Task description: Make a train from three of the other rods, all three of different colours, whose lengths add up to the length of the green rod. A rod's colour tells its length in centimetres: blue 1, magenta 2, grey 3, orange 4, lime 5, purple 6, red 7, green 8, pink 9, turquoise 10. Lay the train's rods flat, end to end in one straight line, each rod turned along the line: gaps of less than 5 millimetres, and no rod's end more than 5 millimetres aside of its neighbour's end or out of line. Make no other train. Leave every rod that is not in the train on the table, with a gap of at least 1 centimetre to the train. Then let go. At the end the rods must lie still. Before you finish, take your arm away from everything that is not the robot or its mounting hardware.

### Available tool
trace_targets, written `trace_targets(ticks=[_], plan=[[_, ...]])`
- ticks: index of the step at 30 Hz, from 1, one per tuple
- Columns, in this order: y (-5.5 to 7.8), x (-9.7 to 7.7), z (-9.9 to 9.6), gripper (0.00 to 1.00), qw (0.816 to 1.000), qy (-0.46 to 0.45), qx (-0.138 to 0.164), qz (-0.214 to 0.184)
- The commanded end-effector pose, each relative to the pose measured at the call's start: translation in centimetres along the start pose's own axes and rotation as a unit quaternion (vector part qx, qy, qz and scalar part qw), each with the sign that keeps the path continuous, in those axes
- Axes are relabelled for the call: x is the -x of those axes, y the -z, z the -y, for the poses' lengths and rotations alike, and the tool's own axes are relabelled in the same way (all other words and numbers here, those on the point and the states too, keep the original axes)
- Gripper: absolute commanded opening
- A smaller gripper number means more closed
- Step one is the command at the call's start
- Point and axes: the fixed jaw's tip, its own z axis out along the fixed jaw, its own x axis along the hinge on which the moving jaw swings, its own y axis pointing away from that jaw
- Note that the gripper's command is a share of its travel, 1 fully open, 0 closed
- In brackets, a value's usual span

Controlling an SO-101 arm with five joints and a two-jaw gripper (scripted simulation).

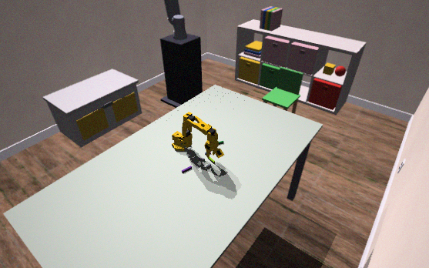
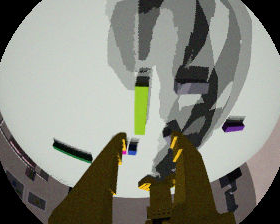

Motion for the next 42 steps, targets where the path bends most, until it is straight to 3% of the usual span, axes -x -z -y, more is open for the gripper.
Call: trace_targets(ticks=[1, 18, 42], plan=[[0.0, 0.6, -0.1, 0.19, 1.000, -0.003, 0.007, 0.025], [-2.2, 0.6, -0.1, 0.19, 1.000, -0.003, 0.007, 0.025], [-2.5, 0.5, -0.1, 0.19, 1.000, -0.003, 0.007, 0.024]])
